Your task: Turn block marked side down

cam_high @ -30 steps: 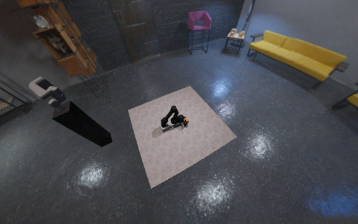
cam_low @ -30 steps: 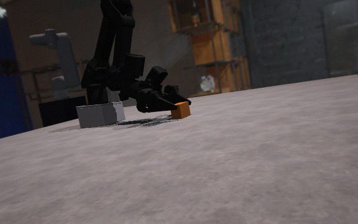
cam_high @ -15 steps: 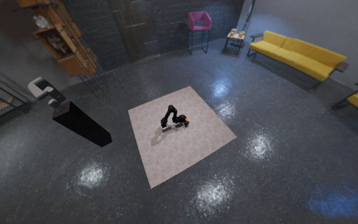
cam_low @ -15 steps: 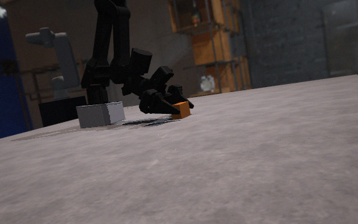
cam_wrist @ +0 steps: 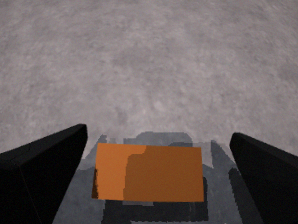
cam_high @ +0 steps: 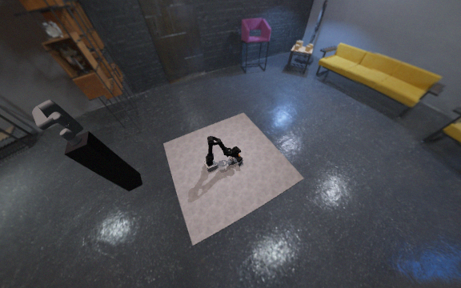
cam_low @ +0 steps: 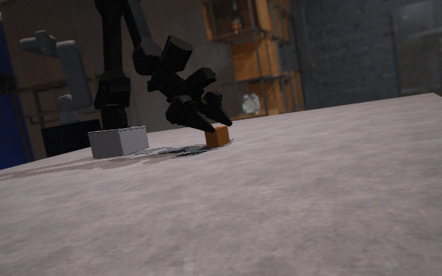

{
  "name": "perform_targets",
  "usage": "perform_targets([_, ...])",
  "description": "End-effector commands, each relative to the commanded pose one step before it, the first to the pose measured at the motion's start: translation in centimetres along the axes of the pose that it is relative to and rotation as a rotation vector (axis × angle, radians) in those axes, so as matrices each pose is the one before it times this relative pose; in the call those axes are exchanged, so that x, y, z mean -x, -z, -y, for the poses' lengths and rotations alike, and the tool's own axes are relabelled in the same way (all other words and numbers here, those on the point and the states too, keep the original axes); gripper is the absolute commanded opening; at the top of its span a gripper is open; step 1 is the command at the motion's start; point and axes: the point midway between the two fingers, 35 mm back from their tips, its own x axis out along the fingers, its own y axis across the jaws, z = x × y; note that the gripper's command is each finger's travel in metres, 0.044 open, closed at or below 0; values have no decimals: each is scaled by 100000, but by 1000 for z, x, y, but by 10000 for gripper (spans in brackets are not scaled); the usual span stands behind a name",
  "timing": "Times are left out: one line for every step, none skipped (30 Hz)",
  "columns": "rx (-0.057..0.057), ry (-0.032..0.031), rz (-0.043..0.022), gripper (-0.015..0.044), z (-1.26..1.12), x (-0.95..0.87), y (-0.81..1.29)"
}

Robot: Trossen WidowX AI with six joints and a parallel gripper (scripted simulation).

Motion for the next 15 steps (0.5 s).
perform_targets([1298, 178, -21884, 440, -847, 6233, -1333])
perform_targets([0, 0, 0, 440, 0, 0, 0])
perform_targets([0, 0, 0, 440, 0, 0, 0])
perform_targets([0, 0, 0, 440, 0, 0, 0])
perform_targets([0, 0, 0, 440, 0, 0, 0])
perform_targets([0, 0, 0, 440, 0, 0, 0])
perform_targets([0, 0, 0, 440, 0, 0, 0])
perform_targets([0, 0, 0, 440, 0, 0, 0])
perform_targets([0, 0, 0, 440, 0, 0, 0])
perform_targets([0, 0, 0, 440, 0, 0, 0])
perform_targets([0, 0, 0, 440, 0, 0, 0])
perform_targets([0, 0, 0, 440, 0, 0, 0])
perform_targets([0, 0, 0, 440, 0, 0, 0])
perform_targets([0, 0, 0, 440, 0, 0, 0])
perform_targets([-46, -13, -546, 440, 11, -17, -63])
